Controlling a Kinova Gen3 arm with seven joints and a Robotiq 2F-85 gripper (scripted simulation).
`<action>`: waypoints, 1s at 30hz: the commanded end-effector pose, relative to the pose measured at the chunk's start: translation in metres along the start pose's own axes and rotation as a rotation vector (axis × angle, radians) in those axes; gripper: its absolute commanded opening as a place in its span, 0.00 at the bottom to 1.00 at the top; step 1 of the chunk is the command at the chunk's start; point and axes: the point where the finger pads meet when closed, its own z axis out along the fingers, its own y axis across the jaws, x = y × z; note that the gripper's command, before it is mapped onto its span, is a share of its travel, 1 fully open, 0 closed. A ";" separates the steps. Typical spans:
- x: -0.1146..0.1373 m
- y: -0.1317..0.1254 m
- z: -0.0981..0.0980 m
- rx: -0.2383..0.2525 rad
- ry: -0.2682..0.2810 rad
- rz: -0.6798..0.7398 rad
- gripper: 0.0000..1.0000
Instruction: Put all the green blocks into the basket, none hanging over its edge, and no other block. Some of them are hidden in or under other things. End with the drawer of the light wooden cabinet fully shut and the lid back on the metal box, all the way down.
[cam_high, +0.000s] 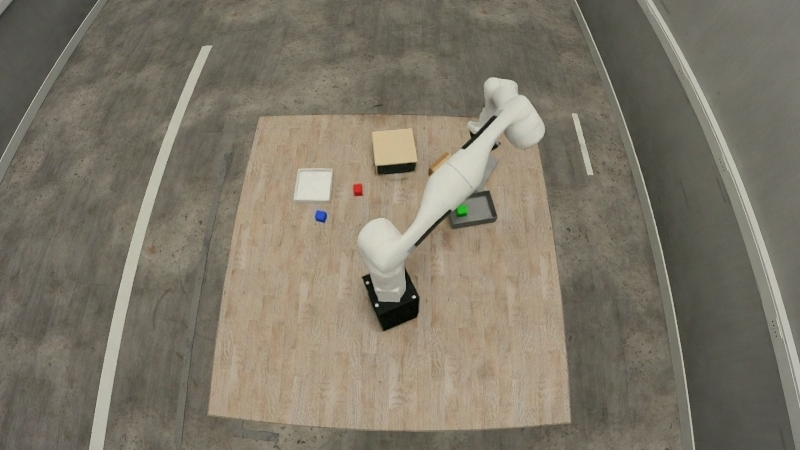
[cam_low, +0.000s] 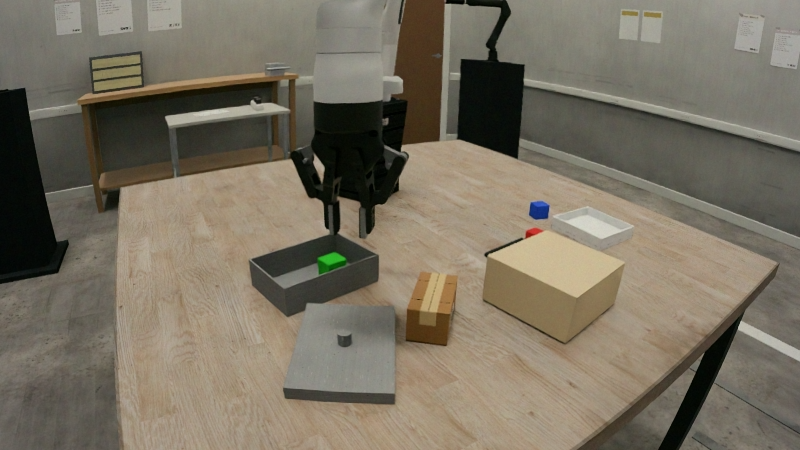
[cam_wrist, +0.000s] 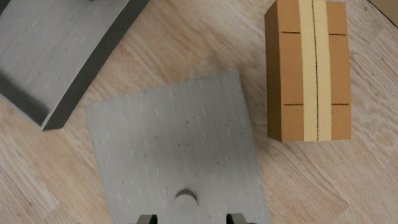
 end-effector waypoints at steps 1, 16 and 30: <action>0.001 0.000 -0.001 -0.001 -0.005 0.027 0.40; 0.036 -0.002 0.004 -0.009 0.005 0.414 0.40; 0.080 -0.018 0.008 -0.007 0.018 0.907 0.40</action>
